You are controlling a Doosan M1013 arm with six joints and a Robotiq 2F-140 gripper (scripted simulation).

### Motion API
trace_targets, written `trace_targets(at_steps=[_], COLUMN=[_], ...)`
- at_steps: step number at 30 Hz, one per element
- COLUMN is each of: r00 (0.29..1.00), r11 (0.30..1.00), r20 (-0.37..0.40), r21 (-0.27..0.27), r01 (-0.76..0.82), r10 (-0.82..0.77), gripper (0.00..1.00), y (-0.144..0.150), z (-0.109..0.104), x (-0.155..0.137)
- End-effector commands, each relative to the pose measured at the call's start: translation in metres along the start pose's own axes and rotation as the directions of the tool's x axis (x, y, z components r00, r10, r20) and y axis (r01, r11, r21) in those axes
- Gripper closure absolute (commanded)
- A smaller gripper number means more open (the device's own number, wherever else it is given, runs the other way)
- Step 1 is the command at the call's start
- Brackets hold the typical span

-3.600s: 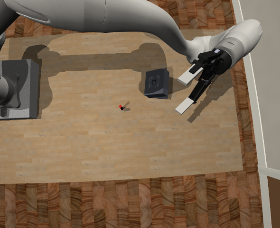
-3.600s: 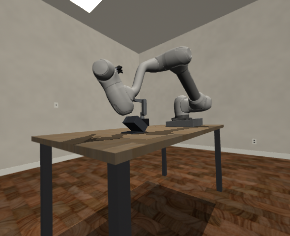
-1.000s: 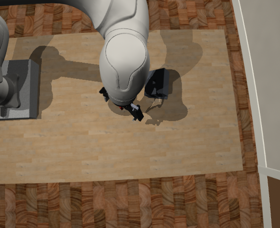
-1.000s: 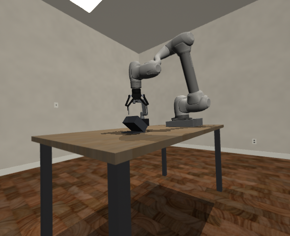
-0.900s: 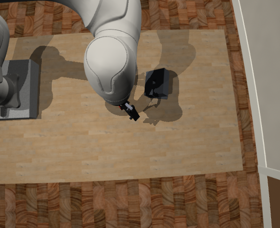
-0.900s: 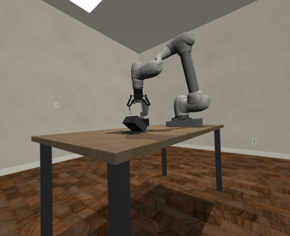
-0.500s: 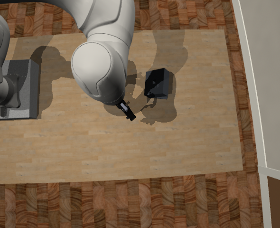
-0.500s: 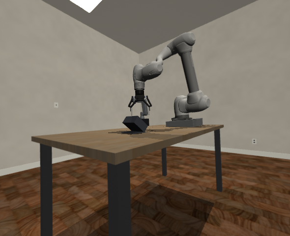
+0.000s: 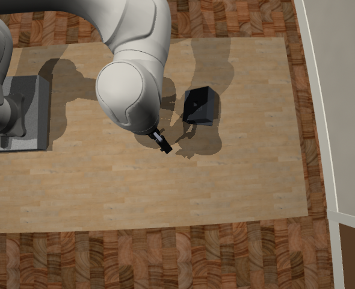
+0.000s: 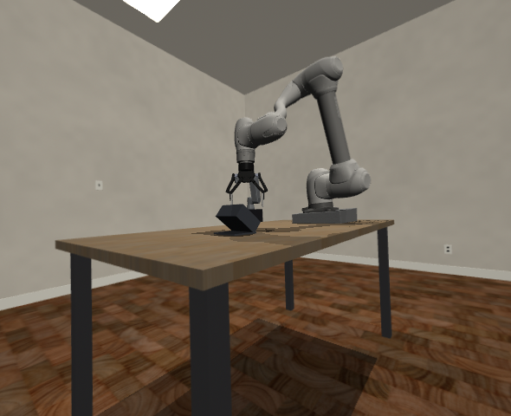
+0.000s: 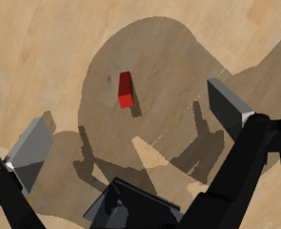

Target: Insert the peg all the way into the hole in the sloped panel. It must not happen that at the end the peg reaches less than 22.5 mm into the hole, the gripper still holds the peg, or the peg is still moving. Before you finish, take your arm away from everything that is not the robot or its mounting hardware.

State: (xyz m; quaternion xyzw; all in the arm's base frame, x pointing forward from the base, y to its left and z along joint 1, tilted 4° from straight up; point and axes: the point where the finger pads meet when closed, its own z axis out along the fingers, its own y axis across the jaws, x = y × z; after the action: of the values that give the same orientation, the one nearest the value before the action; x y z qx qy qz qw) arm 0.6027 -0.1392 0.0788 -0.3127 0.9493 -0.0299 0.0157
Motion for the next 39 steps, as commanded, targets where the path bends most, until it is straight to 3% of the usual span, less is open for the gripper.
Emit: trace_targets(at_steps=[1, 33, 39], r00=[1.0, 1.0, 1.0], r11=[1.0, 1.0, 1.0], r20=[0.0, 0.0, 0.0], r21=[0.0, 0.0, 0.0], r01=[0.0, 0.0, 0.0], r10=[0.0, 0.0, 0.0], gripper=[0.0, 0.0, 0.11], y=[0.0, 0.0, 0.0], z=[0.006, 0.039, 0.038], x=[0.0, 0.0, 0.0])
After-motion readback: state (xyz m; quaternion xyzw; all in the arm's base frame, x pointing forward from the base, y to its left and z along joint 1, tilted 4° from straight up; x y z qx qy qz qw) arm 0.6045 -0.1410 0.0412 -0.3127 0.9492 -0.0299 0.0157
